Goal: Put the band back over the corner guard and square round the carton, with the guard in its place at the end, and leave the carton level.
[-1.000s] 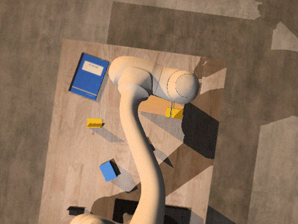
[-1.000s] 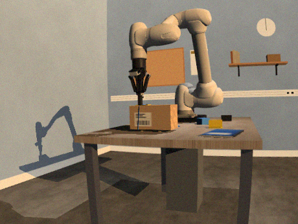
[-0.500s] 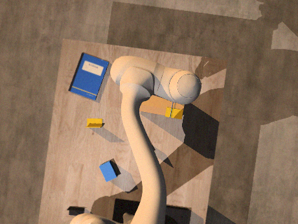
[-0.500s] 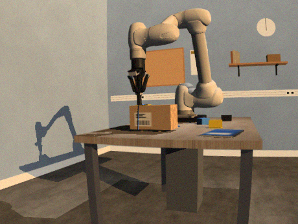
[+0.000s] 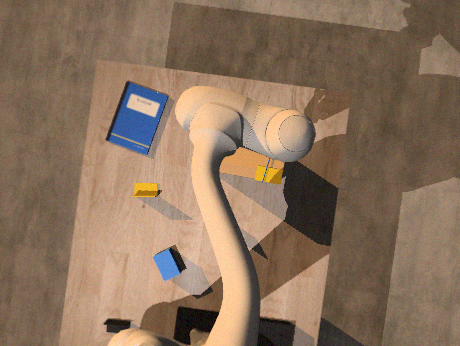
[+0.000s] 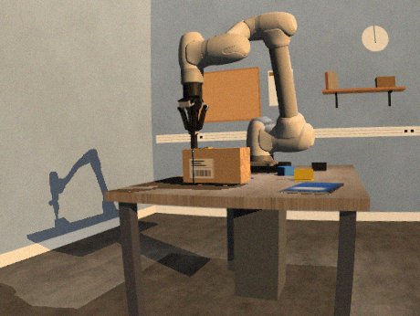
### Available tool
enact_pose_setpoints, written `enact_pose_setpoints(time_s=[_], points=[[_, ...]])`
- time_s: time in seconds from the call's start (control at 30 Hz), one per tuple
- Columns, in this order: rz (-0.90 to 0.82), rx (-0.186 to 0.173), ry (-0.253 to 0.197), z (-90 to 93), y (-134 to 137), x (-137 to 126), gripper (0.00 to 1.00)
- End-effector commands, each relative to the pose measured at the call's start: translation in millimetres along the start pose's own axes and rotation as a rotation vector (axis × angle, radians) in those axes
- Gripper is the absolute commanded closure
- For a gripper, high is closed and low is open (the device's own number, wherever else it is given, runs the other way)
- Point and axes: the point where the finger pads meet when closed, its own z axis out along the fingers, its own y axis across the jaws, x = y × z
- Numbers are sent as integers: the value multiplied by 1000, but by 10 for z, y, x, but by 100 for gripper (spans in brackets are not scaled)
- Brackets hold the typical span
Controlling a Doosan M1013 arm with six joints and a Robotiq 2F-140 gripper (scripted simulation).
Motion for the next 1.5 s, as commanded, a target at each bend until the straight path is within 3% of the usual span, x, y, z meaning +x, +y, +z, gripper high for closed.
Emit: enact_pose_setpoints(time_s=[0.0,0.83,0.87,1.47], points=[[0,0,1,-8,-1,3,90],[0,0,1,-8,-43,5,90],[0,0,1,-8,-43,5,82],[0,0,1,-8,-43,5,82]])
